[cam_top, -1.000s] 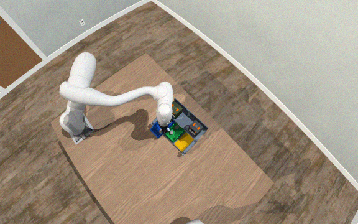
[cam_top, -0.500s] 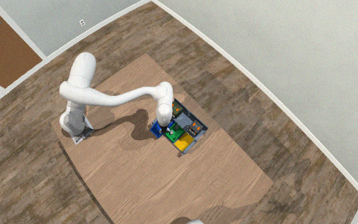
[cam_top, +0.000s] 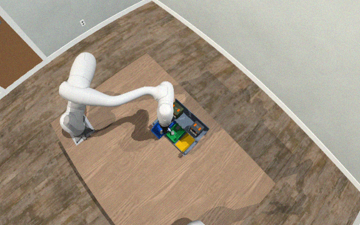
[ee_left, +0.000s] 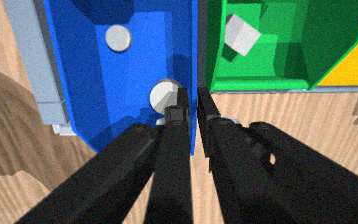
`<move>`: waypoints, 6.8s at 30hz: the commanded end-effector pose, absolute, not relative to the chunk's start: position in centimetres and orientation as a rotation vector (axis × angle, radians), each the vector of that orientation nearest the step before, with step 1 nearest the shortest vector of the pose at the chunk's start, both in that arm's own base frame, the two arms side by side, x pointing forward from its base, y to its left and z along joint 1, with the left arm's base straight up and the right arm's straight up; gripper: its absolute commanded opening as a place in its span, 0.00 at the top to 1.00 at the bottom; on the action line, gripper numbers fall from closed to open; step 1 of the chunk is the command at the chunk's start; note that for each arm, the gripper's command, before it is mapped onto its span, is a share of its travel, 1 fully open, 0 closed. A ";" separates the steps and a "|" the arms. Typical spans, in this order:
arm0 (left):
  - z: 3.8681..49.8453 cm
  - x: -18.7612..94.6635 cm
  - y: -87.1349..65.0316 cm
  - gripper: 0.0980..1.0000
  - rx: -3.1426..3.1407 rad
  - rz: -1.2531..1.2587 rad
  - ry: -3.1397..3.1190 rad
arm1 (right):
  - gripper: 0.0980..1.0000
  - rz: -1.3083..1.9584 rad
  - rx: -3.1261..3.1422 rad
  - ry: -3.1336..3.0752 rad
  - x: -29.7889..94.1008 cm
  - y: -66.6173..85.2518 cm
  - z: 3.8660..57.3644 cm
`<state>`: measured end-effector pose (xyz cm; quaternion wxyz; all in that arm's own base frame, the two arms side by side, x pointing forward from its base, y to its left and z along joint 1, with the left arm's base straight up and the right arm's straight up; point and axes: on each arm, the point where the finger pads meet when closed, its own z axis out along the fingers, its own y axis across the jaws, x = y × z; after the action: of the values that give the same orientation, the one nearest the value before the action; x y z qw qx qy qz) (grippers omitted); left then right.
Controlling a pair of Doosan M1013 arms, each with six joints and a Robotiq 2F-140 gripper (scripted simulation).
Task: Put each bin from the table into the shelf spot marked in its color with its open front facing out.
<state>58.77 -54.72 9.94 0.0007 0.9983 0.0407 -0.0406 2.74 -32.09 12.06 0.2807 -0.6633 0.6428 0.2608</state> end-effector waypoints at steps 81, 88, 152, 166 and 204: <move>19.2 58.8 -54.7 0.94 3.134 -0.125 0.128 | 0.00 0.698 -1.778 1.723 2.8 -32.1 12.1; 19.2 58.8 -54.7 1.00 3.134 -0.125 0.128 | 0.00 0.698 -1.778 1.723 2.8 -32.1 12.1; 17.1 51.1 -52.0 1.00 2.665 -0.024 -1.645 | 0.00 0.698 -1.778 1.723 2.8 -32.1 12.1; 16.3 48.6 -50.8 1.00 2.311 0.002 -2.129 | 0.00 0.698 -1.778 1.723 2.8 -32.1 12.1; 13.4 48.6 -50.8 1.00 2.310 0.002 -2.129 | 0.00 0.698 -1.778 1.723 2.8 -32.1 12.1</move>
<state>48.55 -50.79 13.72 0.0001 0.7354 -0.6776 -0.0001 2.74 -32.09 12.06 0.2807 -0.6633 0.6428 0.2608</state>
